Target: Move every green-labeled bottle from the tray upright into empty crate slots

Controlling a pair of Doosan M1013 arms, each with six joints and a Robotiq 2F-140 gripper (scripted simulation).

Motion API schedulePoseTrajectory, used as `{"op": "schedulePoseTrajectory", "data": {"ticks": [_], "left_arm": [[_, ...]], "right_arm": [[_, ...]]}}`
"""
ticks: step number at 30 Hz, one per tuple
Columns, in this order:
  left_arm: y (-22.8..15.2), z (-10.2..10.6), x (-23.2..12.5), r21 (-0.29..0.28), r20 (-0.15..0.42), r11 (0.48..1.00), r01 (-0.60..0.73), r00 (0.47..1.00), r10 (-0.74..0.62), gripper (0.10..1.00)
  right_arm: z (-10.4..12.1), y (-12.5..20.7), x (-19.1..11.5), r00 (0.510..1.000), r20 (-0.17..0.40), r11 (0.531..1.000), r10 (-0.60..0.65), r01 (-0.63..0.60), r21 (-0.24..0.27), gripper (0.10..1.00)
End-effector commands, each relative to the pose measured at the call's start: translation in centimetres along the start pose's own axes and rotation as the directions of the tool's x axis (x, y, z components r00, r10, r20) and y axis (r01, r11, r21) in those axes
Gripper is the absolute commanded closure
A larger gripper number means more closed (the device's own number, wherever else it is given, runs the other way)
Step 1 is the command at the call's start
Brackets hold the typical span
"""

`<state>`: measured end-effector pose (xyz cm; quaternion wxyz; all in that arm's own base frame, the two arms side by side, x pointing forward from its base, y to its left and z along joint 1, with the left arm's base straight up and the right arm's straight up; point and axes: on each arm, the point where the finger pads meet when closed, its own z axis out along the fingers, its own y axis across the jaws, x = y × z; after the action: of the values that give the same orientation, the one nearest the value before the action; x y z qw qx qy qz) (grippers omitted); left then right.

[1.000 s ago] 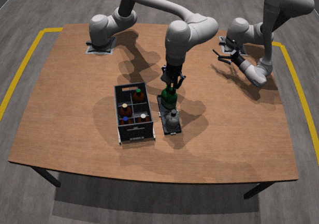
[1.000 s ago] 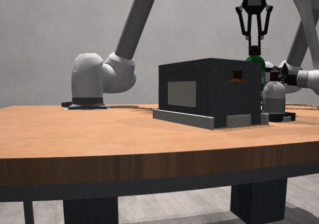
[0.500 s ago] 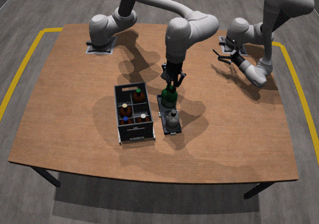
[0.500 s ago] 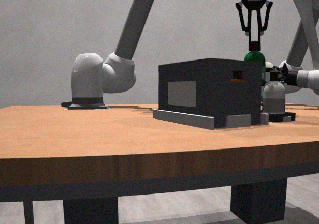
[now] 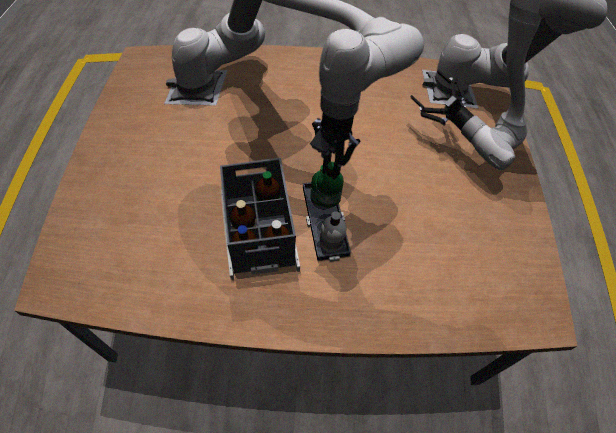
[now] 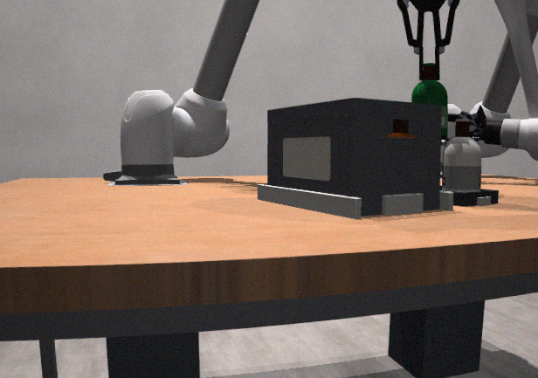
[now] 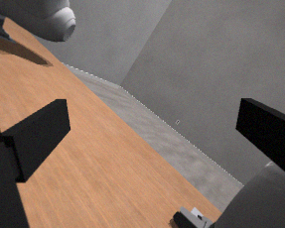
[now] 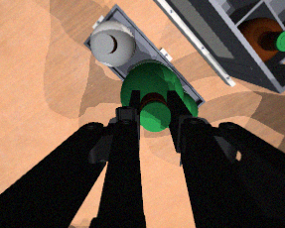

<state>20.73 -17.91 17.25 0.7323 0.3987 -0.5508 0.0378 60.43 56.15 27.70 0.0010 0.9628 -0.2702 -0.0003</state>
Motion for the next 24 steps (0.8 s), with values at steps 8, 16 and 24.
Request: {"op": "schedulePoseTrajectory", "data": {"ticks": [8,16,24], "left_arm": [[0.01,0.0,0.02,0.0,0.0,1.0,0.0,1.0,0.0,0.098],[0.01,0.0,0.02,0.0,0.0,1.0,0.0,1.0,0.0,0.098],[0.01,0.0,0.02,0.0,0.0,1.0,0.0,1.0,0.0,0.098]], "right_arm": [[-0.43,-0.03,-0.01,1.0,0.0,1.0,0.0,0.0,0.002,0.999],[-0.48,-0.03,-0.01,1.0,0.0,1.0,0.0,0.0,0.002,0.999],[-0.48,-0.03,-0.01,1.0,0.0,1.0,0.0,0.0,0.002,0.999]]}}
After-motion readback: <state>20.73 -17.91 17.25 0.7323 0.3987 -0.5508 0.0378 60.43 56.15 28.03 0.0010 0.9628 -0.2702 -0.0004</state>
